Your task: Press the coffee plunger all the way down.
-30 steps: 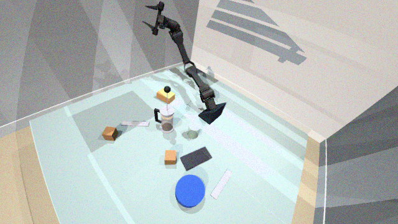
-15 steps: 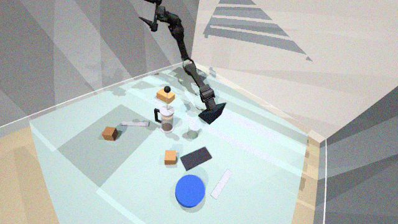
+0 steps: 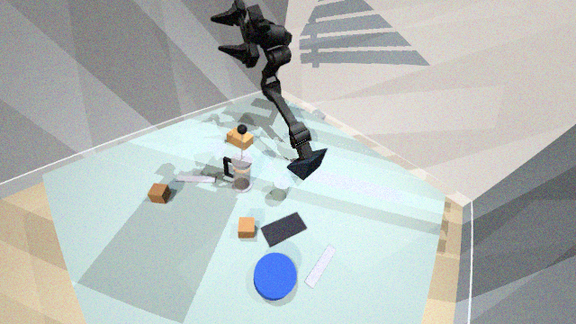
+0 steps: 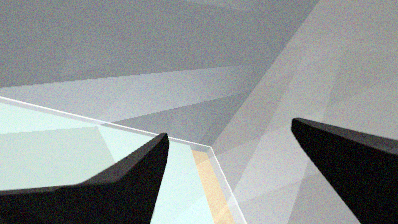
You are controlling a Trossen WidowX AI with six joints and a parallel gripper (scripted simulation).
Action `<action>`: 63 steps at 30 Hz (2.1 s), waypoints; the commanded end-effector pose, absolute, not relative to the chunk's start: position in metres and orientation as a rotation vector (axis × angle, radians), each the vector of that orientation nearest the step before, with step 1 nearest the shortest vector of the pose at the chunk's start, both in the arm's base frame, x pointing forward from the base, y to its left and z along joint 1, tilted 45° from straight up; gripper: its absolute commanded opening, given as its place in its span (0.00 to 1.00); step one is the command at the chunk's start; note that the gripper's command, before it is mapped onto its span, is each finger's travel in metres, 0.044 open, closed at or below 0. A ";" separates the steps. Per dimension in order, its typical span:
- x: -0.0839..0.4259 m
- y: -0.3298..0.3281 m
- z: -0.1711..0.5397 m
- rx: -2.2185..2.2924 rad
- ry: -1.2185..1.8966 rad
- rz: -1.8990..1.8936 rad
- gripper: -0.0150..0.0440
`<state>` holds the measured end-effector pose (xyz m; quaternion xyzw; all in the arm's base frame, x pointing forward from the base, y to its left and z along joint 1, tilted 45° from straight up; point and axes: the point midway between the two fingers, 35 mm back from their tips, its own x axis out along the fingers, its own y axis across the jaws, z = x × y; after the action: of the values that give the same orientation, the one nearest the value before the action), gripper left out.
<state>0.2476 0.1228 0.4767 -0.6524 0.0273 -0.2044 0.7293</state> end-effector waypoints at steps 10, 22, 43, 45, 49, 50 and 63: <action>0.240 0.133 0.279 -0.883 0.204 -0.444 1.00; 0.256 0.167 0.267 -0.835 0.154 -0.395 1.00; 0.269 0.156 0.217 -0.575 0.259 -0.426 1.00; 0.268 0.151 0.217 -0.503 0.256 -0.446 1.00; 0.265 0.142 0.219 -0.431 0.266 -0.477 1.00; 0.264 0.139 0.219 -0.414 0.269 -0.486 1.00; 0.238 0.094 0.235 -0.595 0.351 -0.569 1.00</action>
<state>0.2579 0.1343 0.2151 -0.2740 0.1409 -0.2295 0.9233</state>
